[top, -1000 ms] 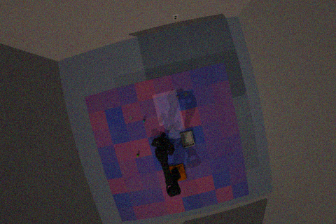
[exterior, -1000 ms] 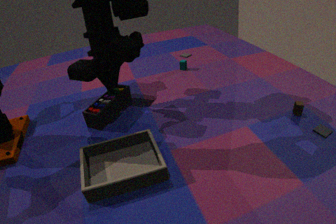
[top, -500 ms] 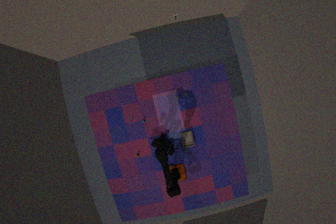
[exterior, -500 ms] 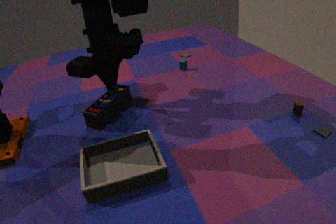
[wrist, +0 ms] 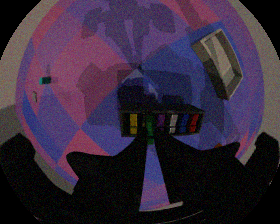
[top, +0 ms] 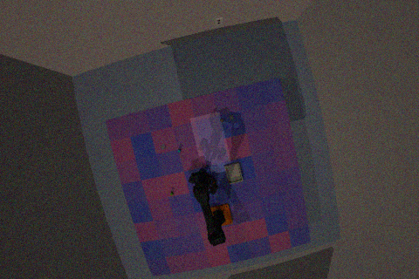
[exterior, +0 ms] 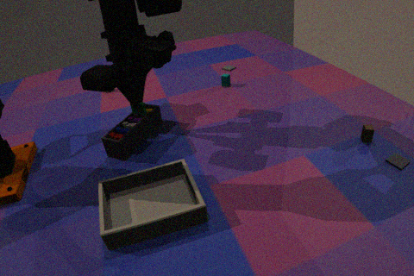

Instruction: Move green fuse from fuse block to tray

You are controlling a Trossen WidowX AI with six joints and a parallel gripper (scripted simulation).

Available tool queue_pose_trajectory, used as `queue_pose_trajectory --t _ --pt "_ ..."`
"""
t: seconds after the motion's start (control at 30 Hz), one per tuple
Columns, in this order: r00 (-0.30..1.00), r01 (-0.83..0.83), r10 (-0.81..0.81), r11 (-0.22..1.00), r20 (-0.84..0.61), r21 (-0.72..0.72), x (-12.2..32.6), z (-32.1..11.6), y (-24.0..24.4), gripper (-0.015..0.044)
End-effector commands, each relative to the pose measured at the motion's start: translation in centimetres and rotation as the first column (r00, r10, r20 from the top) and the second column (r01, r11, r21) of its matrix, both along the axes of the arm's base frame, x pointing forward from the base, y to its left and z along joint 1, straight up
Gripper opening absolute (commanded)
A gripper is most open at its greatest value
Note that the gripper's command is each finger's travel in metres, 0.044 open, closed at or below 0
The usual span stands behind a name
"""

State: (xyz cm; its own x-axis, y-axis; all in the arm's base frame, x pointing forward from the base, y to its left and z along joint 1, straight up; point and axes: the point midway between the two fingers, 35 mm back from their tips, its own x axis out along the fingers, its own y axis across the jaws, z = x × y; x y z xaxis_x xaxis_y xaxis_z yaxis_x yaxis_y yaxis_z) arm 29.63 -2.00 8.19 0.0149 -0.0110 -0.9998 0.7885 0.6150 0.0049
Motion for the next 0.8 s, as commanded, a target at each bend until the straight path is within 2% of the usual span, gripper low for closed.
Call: queue_pose_trajectory --t 0.0,0.77 --pt "1.0 0.0 0.0 1.0 0.008 0.002 0.1 0.4 0.0 0.0" --pt "1.0 0.0 0.0 1.0 0.008 0.003 0.0 1.5 0.1 0.0"
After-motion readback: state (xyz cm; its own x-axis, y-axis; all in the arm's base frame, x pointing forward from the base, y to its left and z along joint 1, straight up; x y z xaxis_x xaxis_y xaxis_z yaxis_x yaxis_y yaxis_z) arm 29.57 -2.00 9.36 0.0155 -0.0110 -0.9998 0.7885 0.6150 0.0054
